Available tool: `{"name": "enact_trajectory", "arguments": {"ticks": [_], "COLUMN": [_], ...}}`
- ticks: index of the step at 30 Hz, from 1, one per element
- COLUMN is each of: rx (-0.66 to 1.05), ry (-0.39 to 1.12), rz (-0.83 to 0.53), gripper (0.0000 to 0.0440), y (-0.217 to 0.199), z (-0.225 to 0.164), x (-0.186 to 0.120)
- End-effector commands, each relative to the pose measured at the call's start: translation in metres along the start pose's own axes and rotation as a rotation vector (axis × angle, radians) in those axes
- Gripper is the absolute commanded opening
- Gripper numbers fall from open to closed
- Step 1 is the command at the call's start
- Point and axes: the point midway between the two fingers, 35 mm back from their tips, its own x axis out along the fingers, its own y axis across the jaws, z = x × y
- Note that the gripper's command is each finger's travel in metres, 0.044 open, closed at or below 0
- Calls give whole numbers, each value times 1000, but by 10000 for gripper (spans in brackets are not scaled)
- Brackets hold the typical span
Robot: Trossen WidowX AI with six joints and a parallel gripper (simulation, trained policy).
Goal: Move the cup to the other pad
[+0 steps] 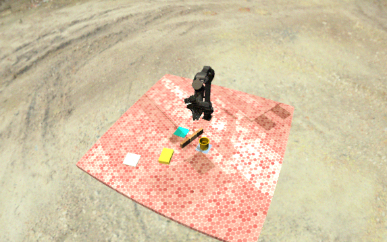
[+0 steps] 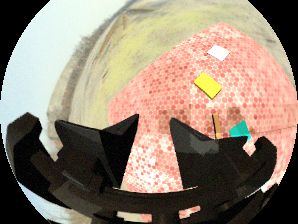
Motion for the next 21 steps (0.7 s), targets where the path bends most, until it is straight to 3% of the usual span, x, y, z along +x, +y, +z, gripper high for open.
{"name": "enact_trajectory", "arguments": {"ticks": [1, 21], "rx": [43, 180], "ry": [44, 209], "rz": [-39, -323], "gripper": [181, 140], "y": [-2, -34], "z": [-7, -42], "x": [6, 34]}}
